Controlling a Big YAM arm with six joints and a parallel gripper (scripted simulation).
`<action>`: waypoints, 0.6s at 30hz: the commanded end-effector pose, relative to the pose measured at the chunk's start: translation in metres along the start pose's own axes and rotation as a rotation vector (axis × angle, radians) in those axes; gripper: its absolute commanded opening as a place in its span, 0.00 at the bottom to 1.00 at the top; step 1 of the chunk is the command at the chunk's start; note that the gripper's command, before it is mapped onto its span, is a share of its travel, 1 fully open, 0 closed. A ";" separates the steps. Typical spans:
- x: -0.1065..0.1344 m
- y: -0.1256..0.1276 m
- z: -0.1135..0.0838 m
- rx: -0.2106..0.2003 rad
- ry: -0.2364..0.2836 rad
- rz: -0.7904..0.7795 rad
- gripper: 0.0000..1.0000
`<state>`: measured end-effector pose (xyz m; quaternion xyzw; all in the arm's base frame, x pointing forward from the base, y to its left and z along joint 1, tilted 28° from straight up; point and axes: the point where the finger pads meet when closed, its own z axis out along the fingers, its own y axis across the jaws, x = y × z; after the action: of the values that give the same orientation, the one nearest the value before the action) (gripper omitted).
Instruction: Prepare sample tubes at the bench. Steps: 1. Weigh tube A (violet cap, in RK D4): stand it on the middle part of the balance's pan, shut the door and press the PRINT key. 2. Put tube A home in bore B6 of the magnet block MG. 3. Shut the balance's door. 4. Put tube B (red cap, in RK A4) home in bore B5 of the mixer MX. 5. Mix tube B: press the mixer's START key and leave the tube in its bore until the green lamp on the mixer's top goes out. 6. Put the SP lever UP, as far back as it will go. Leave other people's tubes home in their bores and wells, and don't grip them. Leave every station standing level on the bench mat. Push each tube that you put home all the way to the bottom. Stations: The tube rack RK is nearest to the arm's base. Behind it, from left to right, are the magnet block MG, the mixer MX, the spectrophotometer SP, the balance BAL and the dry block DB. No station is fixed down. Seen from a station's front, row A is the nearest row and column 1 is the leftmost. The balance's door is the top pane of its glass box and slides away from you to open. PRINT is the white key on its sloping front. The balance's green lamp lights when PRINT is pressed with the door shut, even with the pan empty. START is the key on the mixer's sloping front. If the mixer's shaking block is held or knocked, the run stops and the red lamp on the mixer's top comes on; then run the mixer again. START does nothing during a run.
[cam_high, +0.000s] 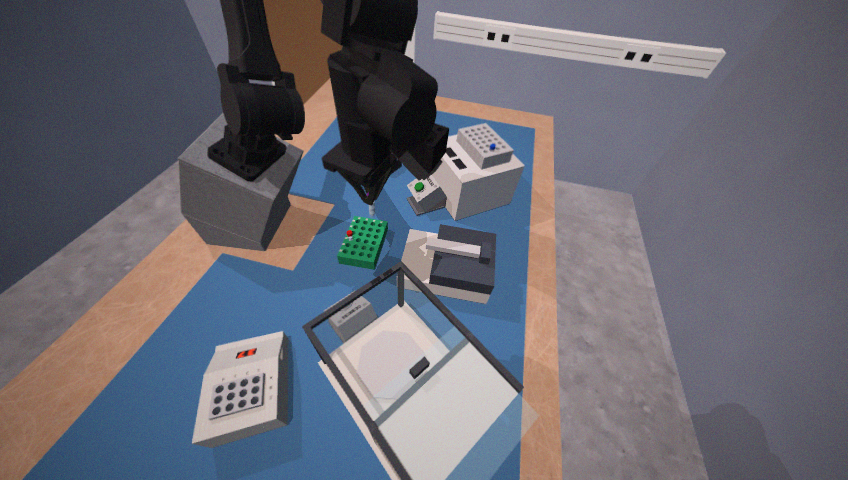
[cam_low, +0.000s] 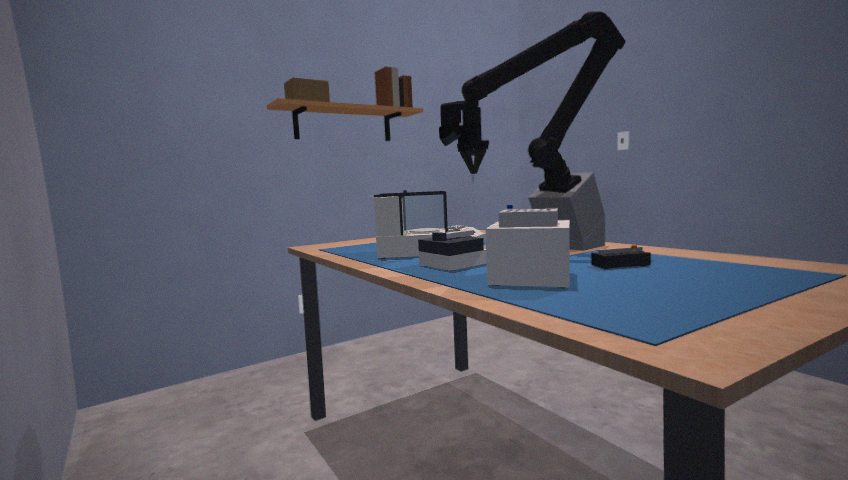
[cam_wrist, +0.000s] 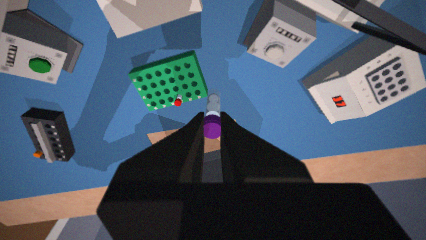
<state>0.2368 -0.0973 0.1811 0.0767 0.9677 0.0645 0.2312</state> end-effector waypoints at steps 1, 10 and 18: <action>-0.045 -0.029 -0.018 0.030 -0.062 0.007 0.09; -0.083 -0.083 -0.017 0.029 -0.059 0.169 0.09; -0.114 -0.128 -0.018 0.026 -0.052 0.299 0.09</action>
<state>0.2946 -0.2096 0.1999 0.1915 0.9515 0.0938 0.2218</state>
